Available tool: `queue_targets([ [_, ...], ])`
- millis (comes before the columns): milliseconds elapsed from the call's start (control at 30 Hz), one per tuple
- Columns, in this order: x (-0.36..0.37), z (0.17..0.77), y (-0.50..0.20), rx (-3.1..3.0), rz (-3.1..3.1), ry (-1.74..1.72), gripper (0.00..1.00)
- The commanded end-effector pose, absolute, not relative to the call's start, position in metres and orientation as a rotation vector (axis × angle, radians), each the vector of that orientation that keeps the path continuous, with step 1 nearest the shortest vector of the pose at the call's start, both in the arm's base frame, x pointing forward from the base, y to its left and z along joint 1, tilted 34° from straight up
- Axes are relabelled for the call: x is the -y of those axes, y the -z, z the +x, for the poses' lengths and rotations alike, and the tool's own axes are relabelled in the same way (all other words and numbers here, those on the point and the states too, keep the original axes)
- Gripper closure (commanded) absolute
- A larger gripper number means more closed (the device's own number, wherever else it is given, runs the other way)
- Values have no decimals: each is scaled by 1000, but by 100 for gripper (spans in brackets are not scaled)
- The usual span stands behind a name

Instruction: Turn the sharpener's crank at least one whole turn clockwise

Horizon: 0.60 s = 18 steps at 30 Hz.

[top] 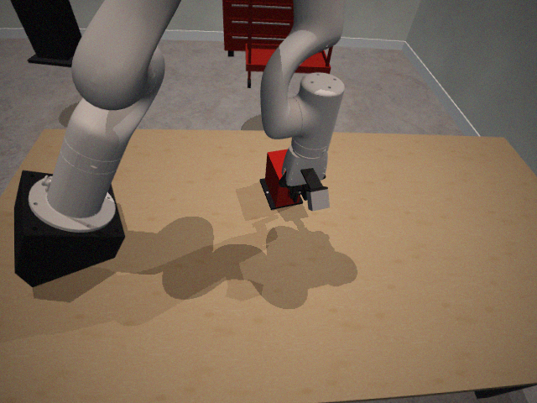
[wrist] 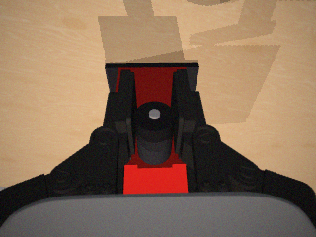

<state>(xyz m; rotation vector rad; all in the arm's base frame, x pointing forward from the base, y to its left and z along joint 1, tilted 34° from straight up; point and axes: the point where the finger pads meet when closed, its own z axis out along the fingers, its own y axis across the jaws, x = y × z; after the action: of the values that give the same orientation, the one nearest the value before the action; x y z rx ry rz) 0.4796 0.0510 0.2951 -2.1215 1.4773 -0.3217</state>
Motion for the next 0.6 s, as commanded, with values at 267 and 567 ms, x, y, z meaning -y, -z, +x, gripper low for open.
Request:
queue_targets([
  [267,-51,480,-296,-1477,-2121,323,100],
  [567,-51,480,-296,-1477,-2121,323,46],
])
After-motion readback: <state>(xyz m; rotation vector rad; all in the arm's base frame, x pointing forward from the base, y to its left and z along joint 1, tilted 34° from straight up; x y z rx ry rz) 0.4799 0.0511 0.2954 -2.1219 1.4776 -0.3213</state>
